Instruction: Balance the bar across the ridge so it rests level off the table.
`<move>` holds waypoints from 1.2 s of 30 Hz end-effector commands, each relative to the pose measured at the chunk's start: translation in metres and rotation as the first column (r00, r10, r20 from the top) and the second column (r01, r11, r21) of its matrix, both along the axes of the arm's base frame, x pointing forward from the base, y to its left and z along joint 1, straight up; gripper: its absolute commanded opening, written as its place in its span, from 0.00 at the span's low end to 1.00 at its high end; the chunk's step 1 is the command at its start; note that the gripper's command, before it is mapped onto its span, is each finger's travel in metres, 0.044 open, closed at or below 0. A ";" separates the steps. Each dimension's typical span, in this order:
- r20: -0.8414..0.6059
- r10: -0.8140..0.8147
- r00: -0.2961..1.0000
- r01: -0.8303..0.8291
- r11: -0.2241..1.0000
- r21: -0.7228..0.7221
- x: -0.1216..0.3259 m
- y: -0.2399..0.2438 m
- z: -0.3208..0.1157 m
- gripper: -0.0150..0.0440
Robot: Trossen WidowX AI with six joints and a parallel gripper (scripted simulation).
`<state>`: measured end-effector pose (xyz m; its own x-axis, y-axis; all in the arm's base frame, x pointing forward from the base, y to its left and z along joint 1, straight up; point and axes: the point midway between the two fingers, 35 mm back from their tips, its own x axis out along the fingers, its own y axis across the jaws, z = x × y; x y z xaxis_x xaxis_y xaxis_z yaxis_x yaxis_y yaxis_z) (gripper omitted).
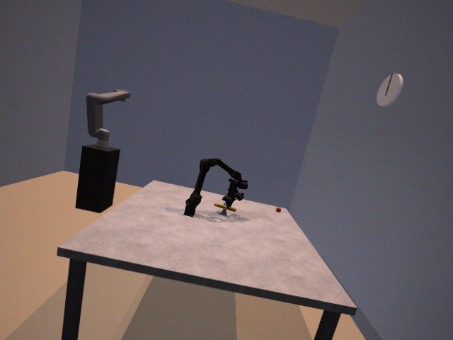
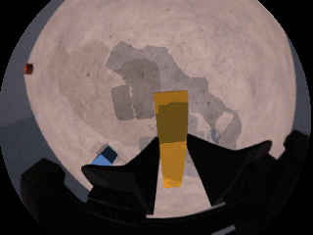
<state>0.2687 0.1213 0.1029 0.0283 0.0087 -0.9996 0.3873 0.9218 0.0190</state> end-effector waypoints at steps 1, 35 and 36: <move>-0.005 -0.003 1.000 0.003 1.000 0.002 0.000 0.001 -0.002 0.25; -0.005 -0.003 1.000 0.003 1.000 0.002 0.000 0.000 -0.005 0.25; -0.005 -0.003 1.000 0.003 1.000 0.002 0.000 0.000 -0.005 0.25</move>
